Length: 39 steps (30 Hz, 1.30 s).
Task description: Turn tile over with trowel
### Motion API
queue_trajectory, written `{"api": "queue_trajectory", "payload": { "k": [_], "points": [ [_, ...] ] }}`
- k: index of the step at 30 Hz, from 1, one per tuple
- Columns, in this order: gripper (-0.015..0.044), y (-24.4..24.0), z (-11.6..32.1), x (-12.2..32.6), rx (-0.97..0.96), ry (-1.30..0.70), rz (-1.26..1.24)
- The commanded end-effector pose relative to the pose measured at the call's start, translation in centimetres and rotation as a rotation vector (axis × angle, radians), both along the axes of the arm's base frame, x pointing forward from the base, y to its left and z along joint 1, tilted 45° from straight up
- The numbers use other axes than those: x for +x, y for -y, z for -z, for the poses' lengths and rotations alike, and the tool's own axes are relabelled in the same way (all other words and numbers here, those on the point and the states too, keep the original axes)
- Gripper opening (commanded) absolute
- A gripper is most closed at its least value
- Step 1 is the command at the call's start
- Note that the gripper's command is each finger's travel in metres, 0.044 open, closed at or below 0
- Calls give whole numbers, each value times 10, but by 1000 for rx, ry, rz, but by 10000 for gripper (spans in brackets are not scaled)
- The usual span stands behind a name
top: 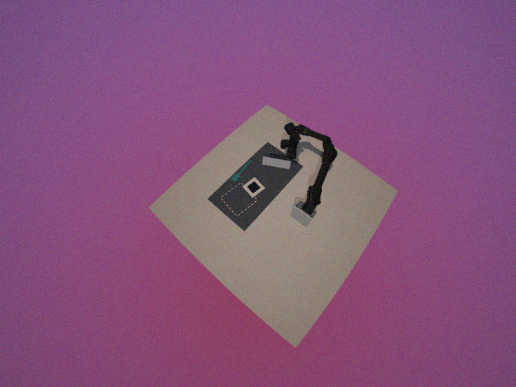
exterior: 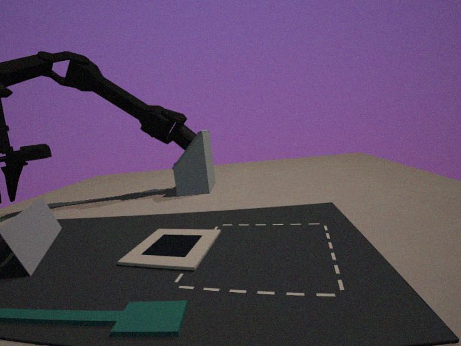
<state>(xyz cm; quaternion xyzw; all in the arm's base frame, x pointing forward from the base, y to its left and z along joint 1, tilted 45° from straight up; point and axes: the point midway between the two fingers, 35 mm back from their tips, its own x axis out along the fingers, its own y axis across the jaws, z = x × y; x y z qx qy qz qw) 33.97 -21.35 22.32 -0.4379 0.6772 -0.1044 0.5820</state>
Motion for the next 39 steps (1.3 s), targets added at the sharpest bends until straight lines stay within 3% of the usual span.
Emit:
{"api": "queue_trajectory", "payload": {
  "k": [1, 39],
  "points": [
    [100, -1, 4, -3, -2, 4, 5],
    [100, -33, 59, -32, 1, 0, 3]
  ]
}}
